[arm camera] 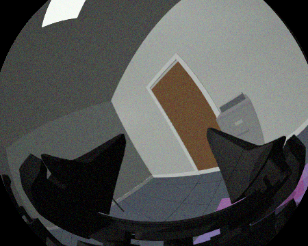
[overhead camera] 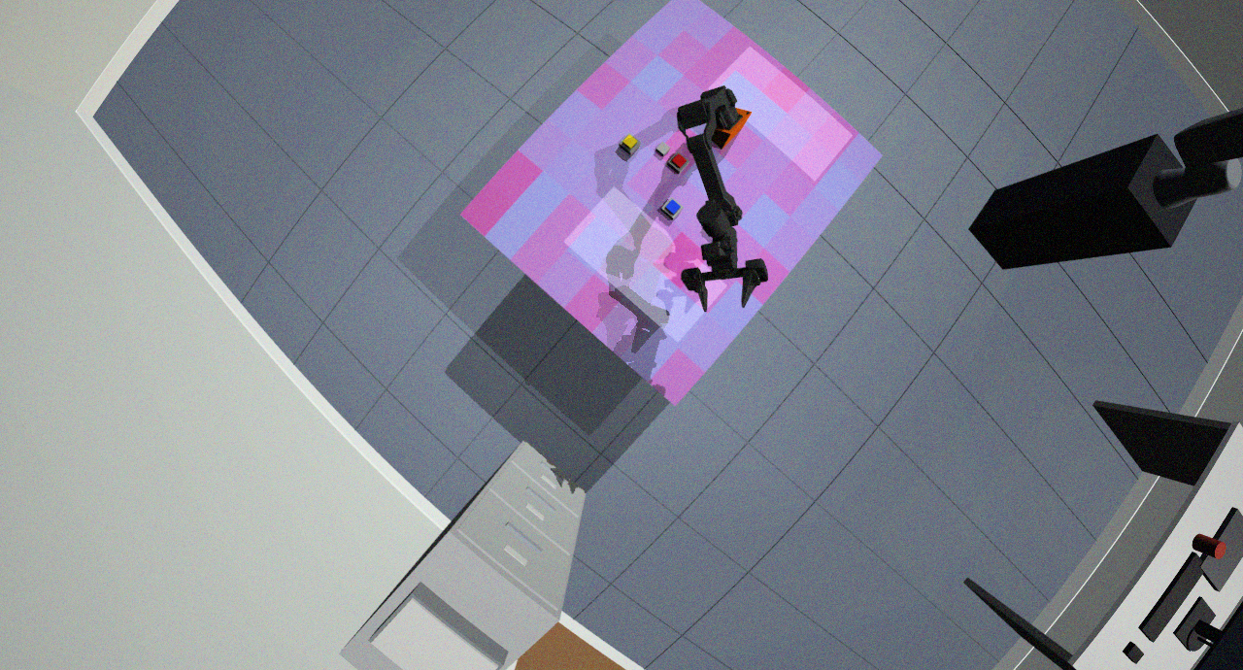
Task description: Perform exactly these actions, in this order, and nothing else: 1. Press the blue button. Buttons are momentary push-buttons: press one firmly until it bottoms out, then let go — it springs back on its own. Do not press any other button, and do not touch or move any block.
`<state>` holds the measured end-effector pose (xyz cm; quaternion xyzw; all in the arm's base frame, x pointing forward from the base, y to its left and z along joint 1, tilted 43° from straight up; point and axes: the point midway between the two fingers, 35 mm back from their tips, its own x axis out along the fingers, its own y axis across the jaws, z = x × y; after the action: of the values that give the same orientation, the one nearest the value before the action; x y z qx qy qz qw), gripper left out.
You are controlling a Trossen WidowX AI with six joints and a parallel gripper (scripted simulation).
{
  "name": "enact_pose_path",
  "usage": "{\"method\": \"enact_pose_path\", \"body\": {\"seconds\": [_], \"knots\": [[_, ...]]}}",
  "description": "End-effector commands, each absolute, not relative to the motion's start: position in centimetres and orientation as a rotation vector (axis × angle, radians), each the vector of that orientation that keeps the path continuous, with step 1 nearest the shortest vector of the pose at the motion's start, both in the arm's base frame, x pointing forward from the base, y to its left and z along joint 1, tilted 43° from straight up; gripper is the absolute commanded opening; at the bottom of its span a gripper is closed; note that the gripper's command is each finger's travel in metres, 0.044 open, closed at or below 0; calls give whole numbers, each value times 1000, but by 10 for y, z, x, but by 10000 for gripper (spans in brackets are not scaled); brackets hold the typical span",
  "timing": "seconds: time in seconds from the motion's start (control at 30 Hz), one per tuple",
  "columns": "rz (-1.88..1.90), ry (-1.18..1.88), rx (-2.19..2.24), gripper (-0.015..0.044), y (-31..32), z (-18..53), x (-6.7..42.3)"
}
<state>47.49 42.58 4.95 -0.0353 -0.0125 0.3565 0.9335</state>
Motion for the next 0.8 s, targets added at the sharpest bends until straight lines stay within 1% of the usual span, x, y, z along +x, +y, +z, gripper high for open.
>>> {"method": "enact_pose_path", "body": {"seconds": [0.0, 0.13, 0.27, 0.5, 0.77], "knots": [[724, -10, -72, 400, 425, 48, 476], [595, 294, -83, 400, 393, 9, 487], [398, 621, -116, 400, 339, -30, 480], [232, 833, -158, 400, 293, -48, 461], [16, 1057, -231, 400, 233, -54, 427]]}}
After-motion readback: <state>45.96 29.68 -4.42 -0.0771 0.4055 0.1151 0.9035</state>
